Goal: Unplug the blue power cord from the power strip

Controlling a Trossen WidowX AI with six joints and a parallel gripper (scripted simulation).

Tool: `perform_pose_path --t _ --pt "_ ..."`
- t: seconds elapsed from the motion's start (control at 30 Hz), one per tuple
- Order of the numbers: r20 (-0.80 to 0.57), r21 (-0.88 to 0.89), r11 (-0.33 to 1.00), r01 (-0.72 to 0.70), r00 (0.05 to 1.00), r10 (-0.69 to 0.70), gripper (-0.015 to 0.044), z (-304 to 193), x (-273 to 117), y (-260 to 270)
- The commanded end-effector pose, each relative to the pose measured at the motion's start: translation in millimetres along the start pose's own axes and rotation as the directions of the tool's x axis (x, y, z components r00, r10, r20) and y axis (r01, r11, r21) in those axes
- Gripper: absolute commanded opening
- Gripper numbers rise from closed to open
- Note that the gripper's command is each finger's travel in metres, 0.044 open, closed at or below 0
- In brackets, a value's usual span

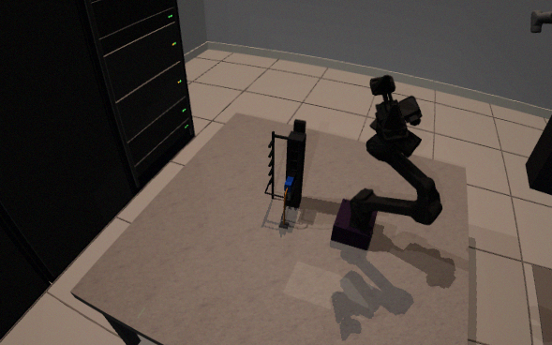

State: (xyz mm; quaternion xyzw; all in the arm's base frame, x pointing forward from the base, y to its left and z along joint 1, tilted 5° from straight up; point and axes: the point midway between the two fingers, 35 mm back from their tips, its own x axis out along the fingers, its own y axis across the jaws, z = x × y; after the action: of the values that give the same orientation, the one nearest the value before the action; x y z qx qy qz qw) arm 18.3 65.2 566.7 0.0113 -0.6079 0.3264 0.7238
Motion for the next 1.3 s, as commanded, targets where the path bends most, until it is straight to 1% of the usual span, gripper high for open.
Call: perform_pose_path --t 0.0,0.13,0.27,0.4,0.53,0.67,0.8,0.9,1.0,1.1,1.27 --pt "-0.002 0.0 1.0 0.003 1.0 -0.003 0.0374 -0.9 0.1 -1.2" --pt "-0.061 -0.015 0.997 0.076 0.995 -0.077 0.0269 -23.9 0.6 -27.7" --pt "-0.197 -0.066 0.977 0.2 0.958 -0.21 0.0164 -71.7 -3.4 -72.4" --pt "-0.363 -0.151 0.944 0.294 0.872 -0.329 0.016 -124.8 -16.7 -111.1" --pt "-0.529 -0.238 0.916 0.322 0.748 -0.401 0.016 -178.2 -38.9 -137.3" --pt "-0.661 -0.284 0.907 0.31 0.623 -0.419 0.016 -223.4 -63.9 -149.5" --pt "-0.726 -0.297 0.909 0.293 0.549 -0.415 0.016 -246.9 -79.1 -152.4" --pt "-0.796 -0.32 0.913 0.251 0.451 -0.403 0.016 -272.5 -98.3 -153.8" --pt "-0.866 -0.329 0.926 0.188 0.332 -0.375 0.016 -300.0 -122.3 -151.6" --pt "-0.938 -0.3 0.95 0.083 0.156 -0.31 0.016 -333.4 -158.0 -142.2" --pt "-0.979 -0.148 0.985 -0.091 -0.13 -0.159 0.016 -371.9 -216.8 -114.5"
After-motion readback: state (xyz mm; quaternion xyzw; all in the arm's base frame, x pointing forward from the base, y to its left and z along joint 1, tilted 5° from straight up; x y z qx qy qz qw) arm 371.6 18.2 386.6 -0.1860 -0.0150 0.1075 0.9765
